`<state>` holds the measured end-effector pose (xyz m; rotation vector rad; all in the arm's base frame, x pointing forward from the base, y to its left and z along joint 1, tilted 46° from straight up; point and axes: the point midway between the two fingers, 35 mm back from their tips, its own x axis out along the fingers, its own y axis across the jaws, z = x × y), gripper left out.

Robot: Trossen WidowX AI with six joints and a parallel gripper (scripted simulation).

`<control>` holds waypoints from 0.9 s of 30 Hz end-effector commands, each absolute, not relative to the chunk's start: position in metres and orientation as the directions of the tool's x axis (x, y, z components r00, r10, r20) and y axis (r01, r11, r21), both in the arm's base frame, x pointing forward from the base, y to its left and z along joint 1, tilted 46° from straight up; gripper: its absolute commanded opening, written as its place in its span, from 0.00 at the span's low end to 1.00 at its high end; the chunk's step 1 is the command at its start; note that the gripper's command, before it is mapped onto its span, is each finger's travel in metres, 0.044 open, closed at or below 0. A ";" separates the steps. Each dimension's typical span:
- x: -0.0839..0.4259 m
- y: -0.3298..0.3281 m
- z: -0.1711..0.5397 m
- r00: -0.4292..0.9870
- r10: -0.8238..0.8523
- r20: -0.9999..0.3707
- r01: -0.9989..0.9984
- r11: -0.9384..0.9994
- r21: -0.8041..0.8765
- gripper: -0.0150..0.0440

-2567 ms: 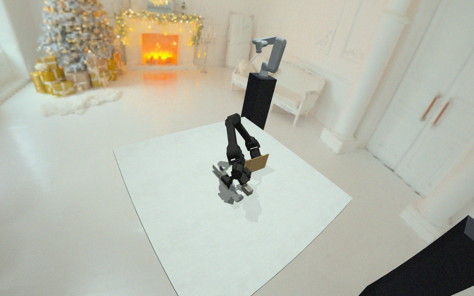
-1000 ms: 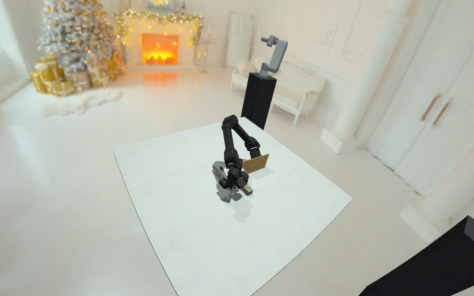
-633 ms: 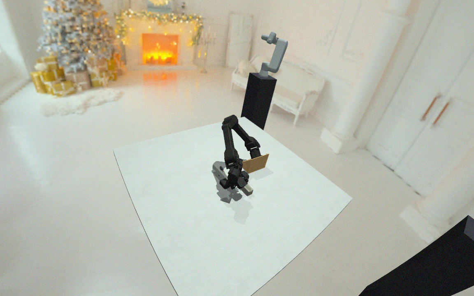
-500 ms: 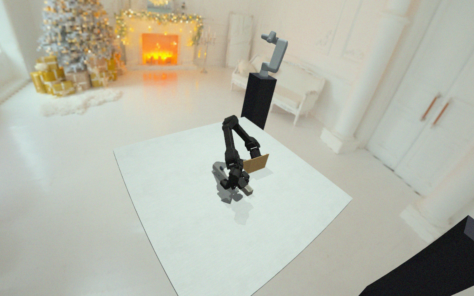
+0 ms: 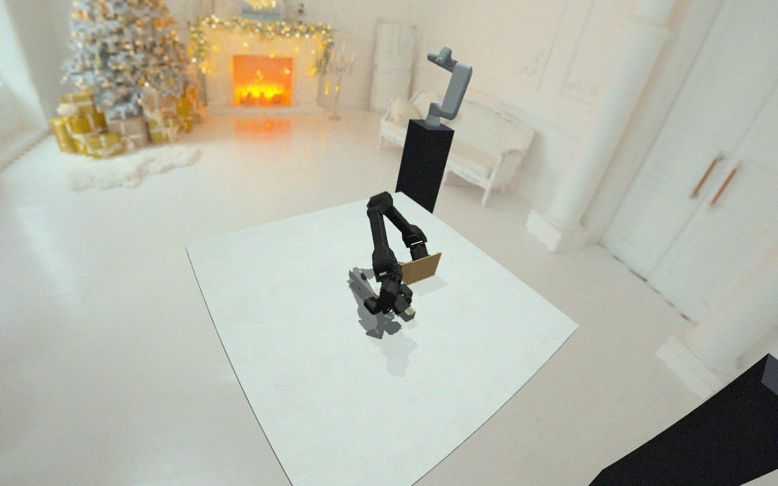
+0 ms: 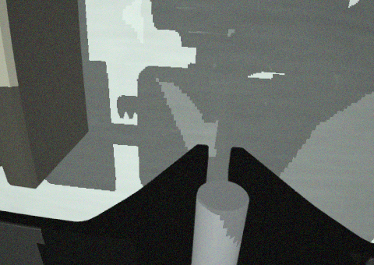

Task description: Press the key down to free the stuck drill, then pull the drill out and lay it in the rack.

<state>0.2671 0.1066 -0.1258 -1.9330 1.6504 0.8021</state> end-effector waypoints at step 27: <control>0.266 0.118 -0.137 0.105 -0.707 -0.700 -0.986 -0.164 0.017 0.88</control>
